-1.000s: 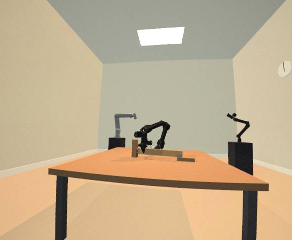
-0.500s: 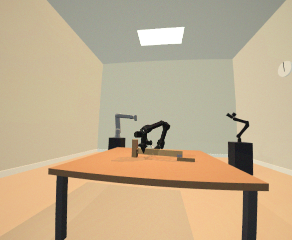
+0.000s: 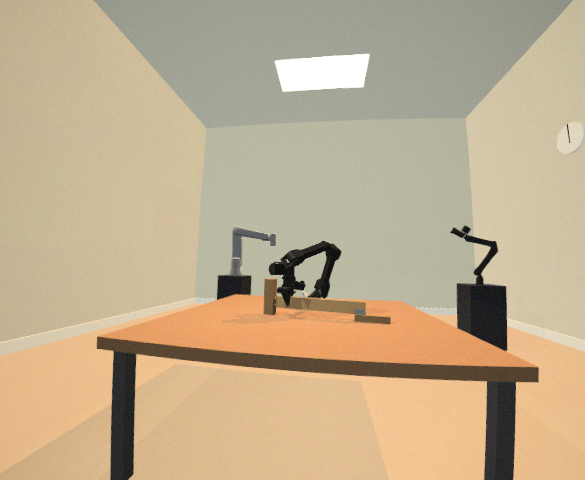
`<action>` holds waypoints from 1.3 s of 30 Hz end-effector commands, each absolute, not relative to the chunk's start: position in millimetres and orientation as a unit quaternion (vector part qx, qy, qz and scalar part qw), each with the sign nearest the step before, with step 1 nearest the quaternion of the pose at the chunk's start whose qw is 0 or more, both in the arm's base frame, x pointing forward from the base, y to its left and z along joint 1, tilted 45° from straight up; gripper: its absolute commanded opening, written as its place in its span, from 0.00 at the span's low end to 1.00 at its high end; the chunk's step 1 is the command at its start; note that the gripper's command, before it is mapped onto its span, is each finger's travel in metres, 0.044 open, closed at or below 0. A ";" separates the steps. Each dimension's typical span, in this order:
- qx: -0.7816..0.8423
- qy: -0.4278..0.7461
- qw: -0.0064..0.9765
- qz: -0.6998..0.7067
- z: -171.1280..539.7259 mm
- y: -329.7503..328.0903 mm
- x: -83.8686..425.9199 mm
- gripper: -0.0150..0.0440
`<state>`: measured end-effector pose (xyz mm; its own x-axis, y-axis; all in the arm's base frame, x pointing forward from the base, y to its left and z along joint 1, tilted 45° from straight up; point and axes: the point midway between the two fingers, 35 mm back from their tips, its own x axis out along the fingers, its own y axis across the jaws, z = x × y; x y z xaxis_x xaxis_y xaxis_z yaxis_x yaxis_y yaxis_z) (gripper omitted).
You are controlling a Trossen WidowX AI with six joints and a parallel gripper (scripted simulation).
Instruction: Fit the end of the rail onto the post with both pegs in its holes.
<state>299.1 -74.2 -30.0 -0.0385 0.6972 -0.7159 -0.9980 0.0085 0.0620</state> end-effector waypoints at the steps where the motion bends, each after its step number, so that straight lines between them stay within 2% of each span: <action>1: -0.258 0.298 0.647 0.653 -25.5 -75.9 301.4 0.25; 39: -0.258 0.298 0.647 0.653 -28.3 -72.9 300.5 0.25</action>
